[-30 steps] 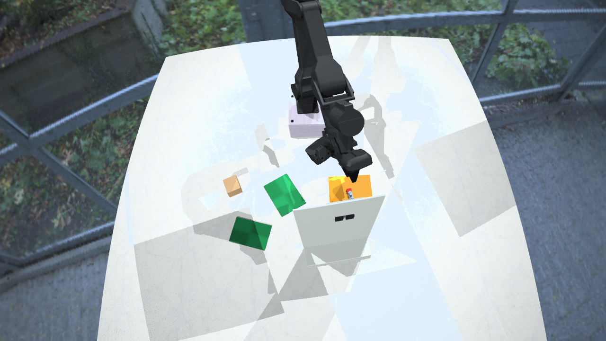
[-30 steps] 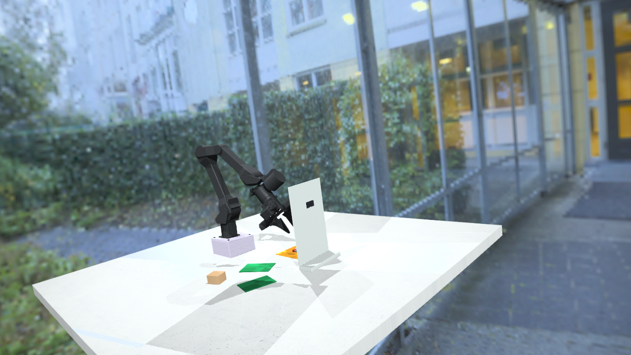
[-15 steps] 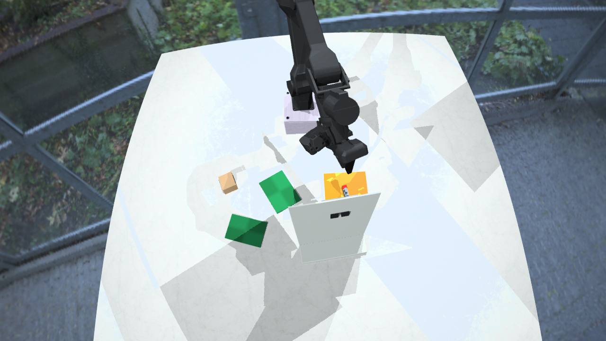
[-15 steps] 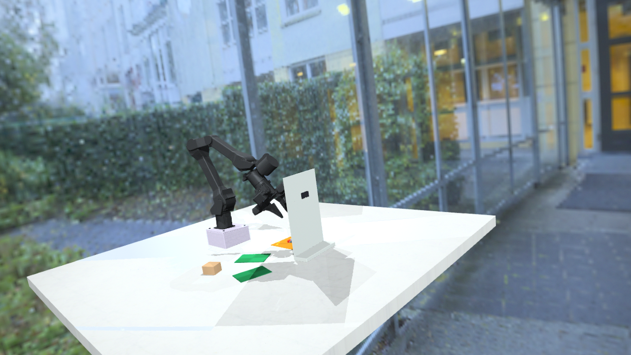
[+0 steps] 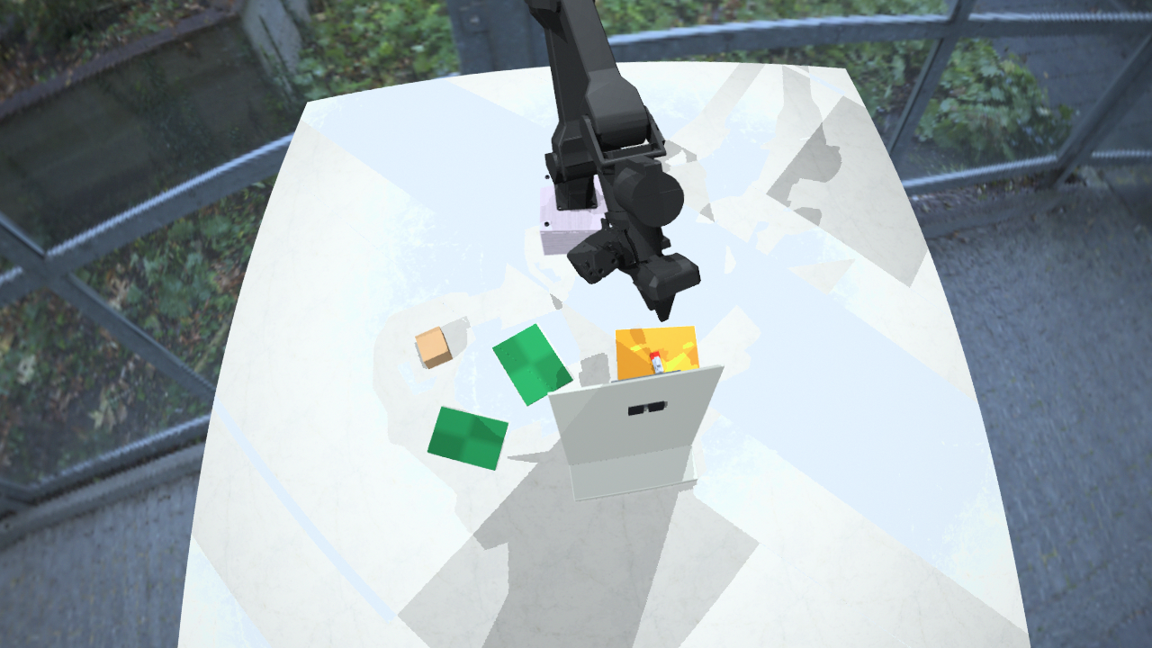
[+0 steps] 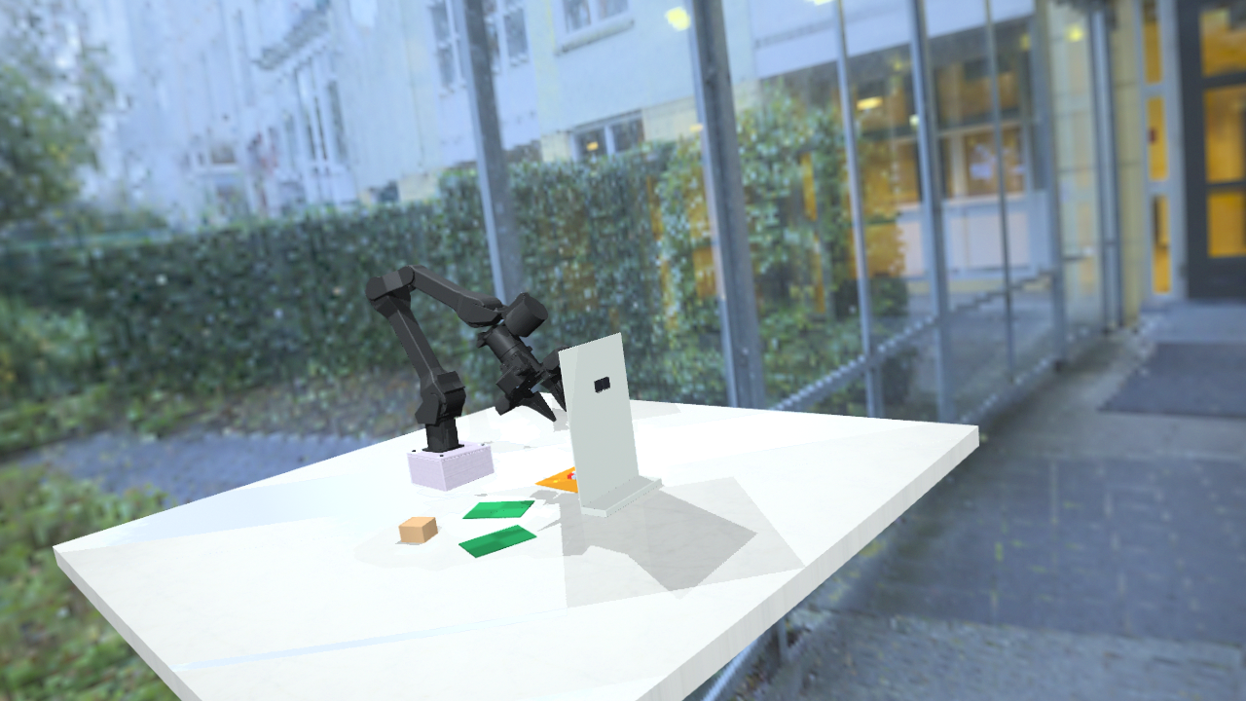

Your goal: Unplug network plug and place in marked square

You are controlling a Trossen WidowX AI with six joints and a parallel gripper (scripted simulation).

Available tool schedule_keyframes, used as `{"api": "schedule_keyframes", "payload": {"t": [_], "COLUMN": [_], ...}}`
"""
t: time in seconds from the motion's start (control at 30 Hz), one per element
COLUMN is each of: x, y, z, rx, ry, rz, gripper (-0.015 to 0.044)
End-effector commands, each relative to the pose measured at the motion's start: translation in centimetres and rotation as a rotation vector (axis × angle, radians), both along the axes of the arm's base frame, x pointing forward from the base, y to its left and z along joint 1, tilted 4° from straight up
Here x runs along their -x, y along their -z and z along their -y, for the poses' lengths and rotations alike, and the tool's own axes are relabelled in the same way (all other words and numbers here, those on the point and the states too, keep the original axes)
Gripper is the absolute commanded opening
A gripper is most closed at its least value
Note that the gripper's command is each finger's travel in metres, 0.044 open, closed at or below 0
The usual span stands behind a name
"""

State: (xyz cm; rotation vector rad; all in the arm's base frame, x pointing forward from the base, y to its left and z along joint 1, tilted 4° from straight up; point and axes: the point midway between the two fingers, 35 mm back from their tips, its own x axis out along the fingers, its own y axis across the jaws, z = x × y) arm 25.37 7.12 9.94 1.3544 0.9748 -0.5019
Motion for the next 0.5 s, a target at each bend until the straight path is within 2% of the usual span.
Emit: {"api": "schedule_keyframes", "payload": {"t": [0.0,0.47], "x": [-0.4,-0.6], "y": [-1.6,-6.1], "z": [0.0,0.3], "rx": [-0.003,-0.003], "ry": [-0.004,-0.006], "rz": [0.014,0.019], "gripper": [0.0156,0.0156]}}
